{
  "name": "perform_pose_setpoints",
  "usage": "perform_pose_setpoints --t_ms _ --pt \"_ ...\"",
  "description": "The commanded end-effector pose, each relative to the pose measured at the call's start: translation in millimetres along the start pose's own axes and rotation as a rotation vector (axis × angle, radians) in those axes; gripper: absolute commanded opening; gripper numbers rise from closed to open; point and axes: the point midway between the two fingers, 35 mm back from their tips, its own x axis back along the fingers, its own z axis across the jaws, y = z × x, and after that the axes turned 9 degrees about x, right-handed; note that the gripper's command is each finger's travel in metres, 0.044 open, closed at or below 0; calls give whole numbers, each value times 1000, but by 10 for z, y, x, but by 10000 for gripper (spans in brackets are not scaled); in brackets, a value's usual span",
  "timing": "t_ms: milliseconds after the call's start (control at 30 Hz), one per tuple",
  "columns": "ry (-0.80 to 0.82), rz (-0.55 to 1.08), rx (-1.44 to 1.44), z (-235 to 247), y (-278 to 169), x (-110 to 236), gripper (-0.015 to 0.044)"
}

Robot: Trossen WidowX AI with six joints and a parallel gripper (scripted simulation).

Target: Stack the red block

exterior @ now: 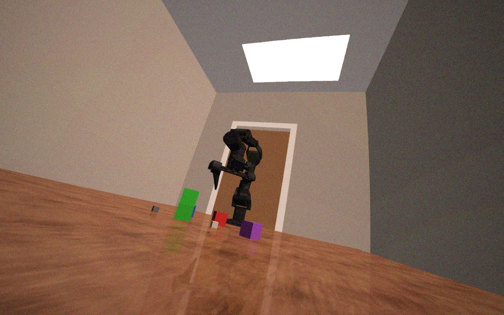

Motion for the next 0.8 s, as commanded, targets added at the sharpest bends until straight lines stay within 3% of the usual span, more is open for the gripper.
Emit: perform_pose_setpoints --t_ms 0,267,767 --pt "1 7 4 -13 0 -58 440" --pt "0 8 4 -49 3 -530 440" --pt "0 8 4 -46 1 -713 440"
